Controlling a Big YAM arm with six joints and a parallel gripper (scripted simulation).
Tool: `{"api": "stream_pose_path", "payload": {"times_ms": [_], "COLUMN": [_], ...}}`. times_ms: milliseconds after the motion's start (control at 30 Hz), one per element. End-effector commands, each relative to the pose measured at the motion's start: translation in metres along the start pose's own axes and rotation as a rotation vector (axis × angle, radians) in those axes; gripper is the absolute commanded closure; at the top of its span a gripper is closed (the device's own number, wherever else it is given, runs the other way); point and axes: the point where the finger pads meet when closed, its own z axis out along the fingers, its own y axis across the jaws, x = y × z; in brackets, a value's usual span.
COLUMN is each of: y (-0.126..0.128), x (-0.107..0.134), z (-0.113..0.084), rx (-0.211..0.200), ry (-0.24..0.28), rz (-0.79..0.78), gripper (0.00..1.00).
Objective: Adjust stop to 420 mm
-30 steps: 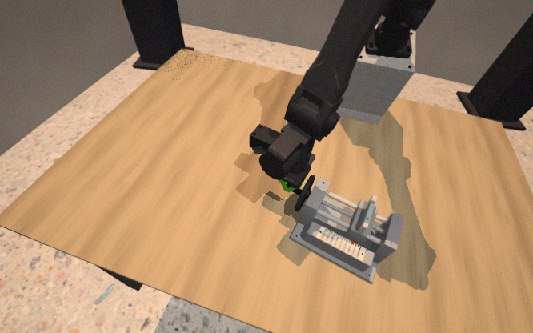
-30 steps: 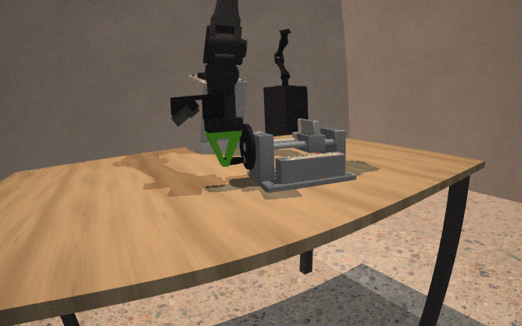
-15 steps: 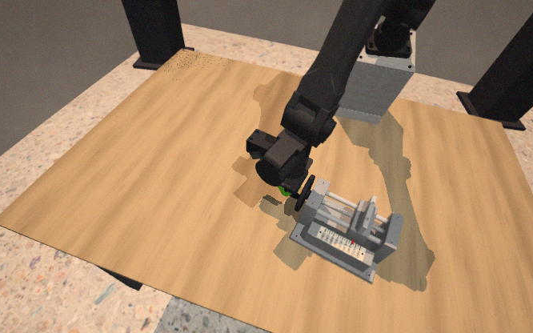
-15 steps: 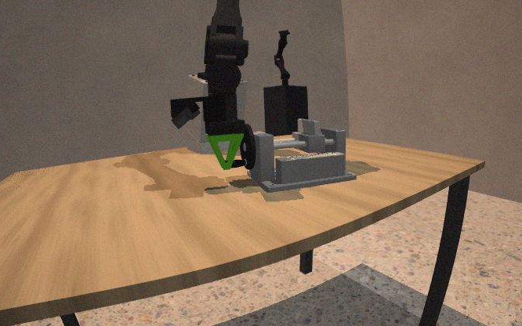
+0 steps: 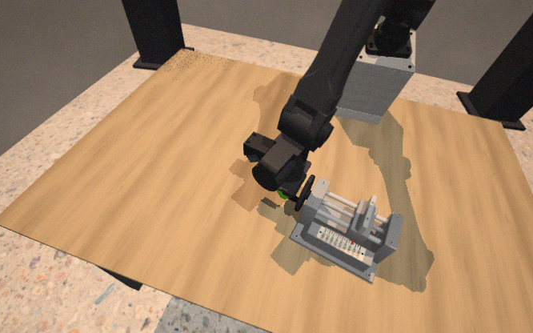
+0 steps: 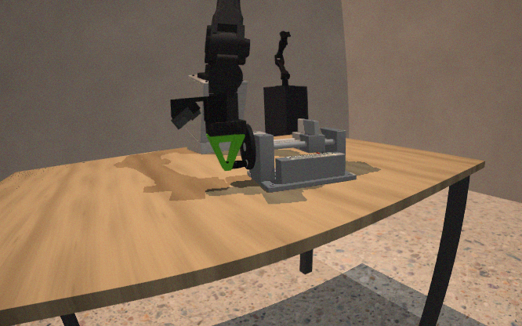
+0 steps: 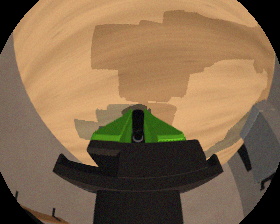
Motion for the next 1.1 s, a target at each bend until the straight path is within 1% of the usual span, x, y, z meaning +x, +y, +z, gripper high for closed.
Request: {"api": "stream_pose_path", "payload": {"times_ms": [0, 167, 233, 333, 533, 733, 867, 900, 1000, 1067], "y": [0.025, 0.033, 0.037, 0.038, 0.038, 0.052, 0.055, 0.058, 0.059, 0.062], "x": [0.005, 0.005, 0.005, 0.005, 0.006, 0.006, 0.006, 0.005, 0.006, 0.006], "z": [0.000, -0.003, -0.006, -0.007, -0.008, -0.018, -0.019, -0.019, -0.021, -0.027], "rx": [-0.022, -0.031, -0.042, -0.045, -0.034, -0.052, -0.057, -0.071, -0.073, -0.081], "ry": [-0.003, -0.003, -0.004, -0.005, -0.003, -0.005, -0.005, -0.007, -0.007, -0.008], "rz": [-0.003, -0.004, -0.005, -0.005, -0.004, -0.006, -0.007, -0.008, -0.008, -0.009], "gripper": [0.94, 0.94, 0.94, 0.94, 0.94, 0.94, 0.94, 0.94, 0.94, 0.94]}}
